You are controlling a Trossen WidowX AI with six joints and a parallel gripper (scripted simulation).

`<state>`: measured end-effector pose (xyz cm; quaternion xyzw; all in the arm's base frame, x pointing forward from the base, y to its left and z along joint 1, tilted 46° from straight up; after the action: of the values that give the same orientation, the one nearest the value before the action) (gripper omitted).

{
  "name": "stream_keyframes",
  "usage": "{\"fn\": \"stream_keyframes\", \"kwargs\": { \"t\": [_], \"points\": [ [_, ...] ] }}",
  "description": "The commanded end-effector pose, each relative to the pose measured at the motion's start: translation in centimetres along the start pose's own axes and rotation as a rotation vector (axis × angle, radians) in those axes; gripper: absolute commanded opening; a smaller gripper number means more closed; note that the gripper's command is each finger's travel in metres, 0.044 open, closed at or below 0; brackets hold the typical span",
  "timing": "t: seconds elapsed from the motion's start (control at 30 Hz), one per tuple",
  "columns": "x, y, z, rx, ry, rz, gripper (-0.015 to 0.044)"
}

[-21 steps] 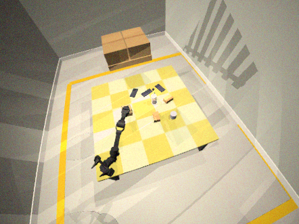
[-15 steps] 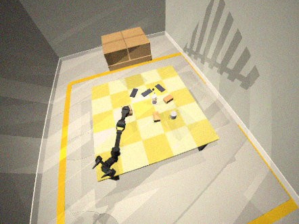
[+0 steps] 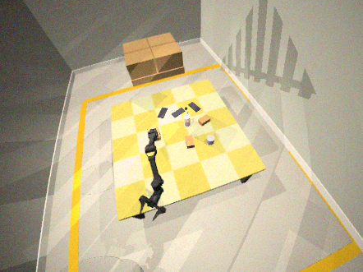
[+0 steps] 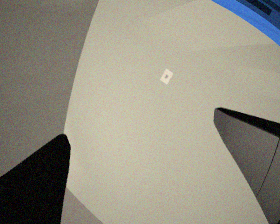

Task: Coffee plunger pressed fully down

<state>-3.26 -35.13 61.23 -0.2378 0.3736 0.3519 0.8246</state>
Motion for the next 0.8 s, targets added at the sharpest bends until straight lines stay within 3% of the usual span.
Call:
{"fn": "stream_keyframes", "kwargs": {
  "t": [0.0,0.33,0.77],
  "points": [
    [2.9,-4.2,-0.2,0.076,-0.084,0.114,0.044],
    [13.6,-14.7,2.0,0.317,-0.208,0.522,0.044],
    [29.6,-20.7,10.4,0.533,-0.041,1.037,0.044]
  ]
}}
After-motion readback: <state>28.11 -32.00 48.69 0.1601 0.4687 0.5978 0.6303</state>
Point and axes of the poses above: the point midway between the two fingers, 35 mm back from their tips, its own x axis back along the fingers, its own y axis across the jaws, z = x × y, the point moved 4 cm from there along x, back along the fingers, and after that the axes turned 5 degrees about -x, right-handed, at the moved point
